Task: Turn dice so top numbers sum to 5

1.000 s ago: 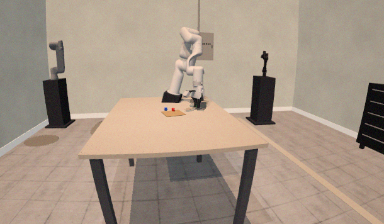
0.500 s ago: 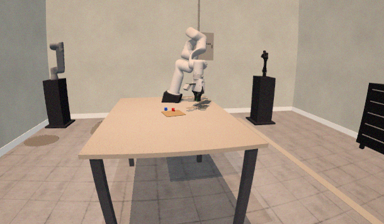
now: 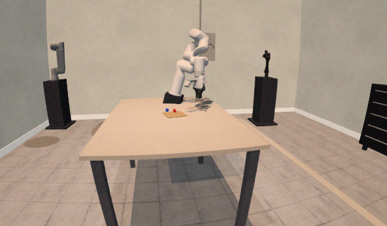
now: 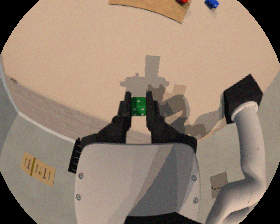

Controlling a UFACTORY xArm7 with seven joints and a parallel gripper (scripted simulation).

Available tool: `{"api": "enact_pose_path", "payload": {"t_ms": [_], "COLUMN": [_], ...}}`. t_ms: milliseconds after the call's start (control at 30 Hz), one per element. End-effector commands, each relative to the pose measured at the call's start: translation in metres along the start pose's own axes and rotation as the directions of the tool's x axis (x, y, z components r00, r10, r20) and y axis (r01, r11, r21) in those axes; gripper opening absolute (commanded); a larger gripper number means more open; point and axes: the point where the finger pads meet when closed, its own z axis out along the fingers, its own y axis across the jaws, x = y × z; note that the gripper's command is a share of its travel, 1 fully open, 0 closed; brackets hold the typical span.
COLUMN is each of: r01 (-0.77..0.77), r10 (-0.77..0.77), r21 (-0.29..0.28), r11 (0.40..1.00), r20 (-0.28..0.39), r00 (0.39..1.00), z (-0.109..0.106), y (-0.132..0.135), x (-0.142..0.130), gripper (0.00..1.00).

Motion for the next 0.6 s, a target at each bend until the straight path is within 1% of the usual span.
{"api": "enact_pose_path", "payload": {"t_ms": [0,133,267,333,400,467,500,533,567], "r01": [0.002,0.052,0.201,0.201,0.313,0.373,0.377,0.433,0.444], "r10": [-0.002,-0.052,-0.201,-0.201,-0.313,-0.373,-0.377,-0.433,-0.444], "r21": [0.003,0.004,0.004,0.004,0.004,0.004,0.004,0.004,0.004], "r11": [1.0,0.999,0.98,0.98,0.95,0.928,0.926,0.901,0.896], "r20": [-0.002,-0.002,-0.003,-0.003,-0.003,-0.004,-0.004,-0.004,-0.004], "r00": [1.0,0.999,0.98,0.98,0.95,0.928,0.926,0.901,0.896], "z": [-0.0013,-0.0013,-0.0012,-0.0012,-0.001,-0.0009,-0.0009,-0.0008,-0.0007], "y": [-0.0012,-0.0016,-0.0027,-0.0027,-0.0036,-0.0041,-0.0041,-0.0045,-0.0046], "x": [0.0006,0.0002,-0.001,-0.001,-0.0018,-0.0023,-0.0023,-0.0028,-0.0029], "gripper": [0.15,0.15,0.15,0.15,0.15,0.15,0.15,0.15,0.15]}}
